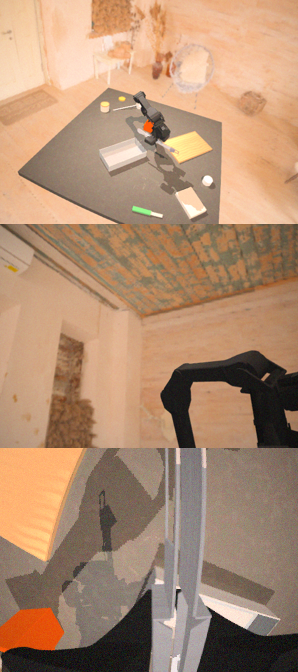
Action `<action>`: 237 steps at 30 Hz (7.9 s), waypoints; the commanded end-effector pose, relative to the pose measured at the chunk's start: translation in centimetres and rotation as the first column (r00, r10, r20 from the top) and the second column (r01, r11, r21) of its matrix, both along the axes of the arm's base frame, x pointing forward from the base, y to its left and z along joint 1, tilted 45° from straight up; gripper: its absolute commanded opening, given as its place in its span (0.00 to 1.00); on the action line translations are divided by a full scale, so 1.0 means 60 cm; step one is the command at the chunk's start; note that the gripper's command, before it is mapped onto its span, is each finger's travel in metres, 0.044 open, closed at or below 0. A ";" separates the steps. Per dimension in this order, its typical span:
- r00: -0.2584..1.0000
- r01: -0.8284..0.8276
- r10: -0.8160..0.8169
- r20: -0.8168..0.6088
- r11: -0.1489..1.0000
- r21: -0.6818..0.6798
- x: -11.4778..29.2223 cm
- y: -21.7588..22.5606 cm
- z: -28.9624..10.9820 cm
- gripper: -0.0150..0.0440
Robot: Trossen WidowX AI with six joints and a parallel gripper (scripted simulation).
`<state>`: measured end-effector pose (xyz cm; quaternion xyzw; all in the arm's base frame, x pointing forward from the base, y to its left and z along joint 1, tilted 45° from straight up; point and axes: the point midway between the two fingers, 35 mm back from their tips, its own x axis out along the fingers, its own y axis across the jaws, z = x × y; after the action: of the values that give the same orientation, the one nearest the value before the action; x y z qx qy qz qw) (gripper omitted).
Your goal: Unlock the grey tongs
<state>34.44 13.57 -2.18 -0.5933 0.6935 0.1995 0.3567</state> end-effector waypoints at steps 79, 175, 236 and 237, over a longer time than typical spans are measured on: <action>0.171 -0.694 0.759 -0.629 0.546 0.469 -0.339 0.237 -0.183 0.00; 0.618 0.198 0.701 -0.356 0.299 0.933 -0.444 0.246 -0.171 0.00; 0.445 -0.632 0.668 -0.597 0.706 0.320 -0.491 0.252 -0.218 0.00; 0.445 -0.632 0.668 -0.597 0.706 0.320 -0.491 0.251 -0.219 0.00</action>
<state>4.89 28.51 -15.21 -0.6860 0.4882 0.5393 -0.0128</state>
